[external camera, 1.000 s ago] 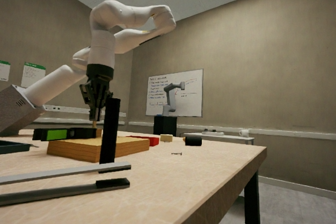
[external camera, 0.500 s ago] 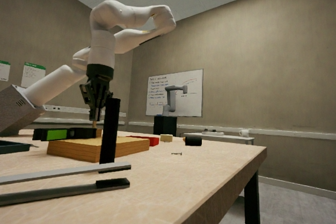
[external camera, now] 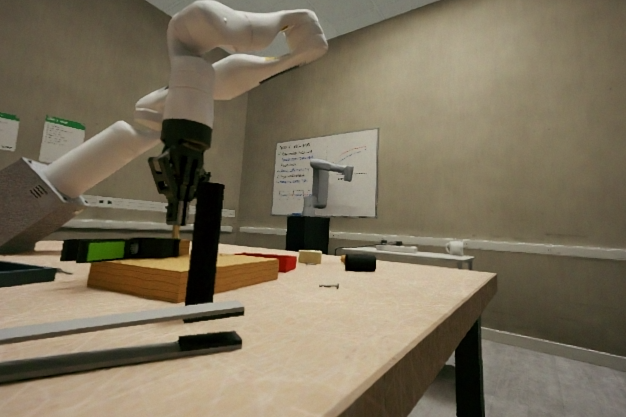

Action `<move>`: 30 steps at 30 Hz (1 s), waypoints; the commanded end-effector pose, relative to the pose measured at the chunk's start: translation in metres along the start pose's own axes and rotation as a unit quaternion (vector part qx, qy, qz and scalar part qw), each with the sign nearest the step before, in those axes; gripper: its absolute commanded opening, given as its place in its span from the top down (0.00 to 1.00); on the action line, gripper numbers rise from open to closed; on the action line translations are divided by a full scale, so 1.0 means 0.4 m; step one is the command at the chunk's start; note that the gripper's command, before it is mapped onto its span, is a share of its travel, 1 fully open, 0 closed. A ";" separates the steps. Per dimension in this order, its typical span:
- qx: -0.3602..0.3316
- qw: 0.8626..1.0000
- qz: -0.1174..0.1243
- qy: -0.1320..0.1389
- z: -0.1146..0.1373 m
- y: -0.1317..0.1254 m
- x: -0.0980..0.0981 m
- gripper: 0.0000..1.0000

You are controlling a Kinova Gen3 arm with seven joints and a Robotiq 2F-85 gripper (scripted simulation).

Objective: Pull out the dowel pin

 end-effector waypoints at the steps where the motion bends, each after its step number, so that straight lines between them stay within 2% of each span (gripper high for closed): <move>1: 0.000 1.000 0.000 -0.001 -0.001 -0.001 0.002 0.90; 30: -0.007 1.000 0.000 -0.001 -0.001 -0.001 0.002 0.90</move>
Point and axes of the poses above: the point where the finger pads meet when closed, its own x axis back along the fingers, its own y axis across the jaws, z = x × y, the point moved 7 cm from there along x, back along the fingers, and after that the axes turned 14 degrees about -x, right-handed, at the moved point
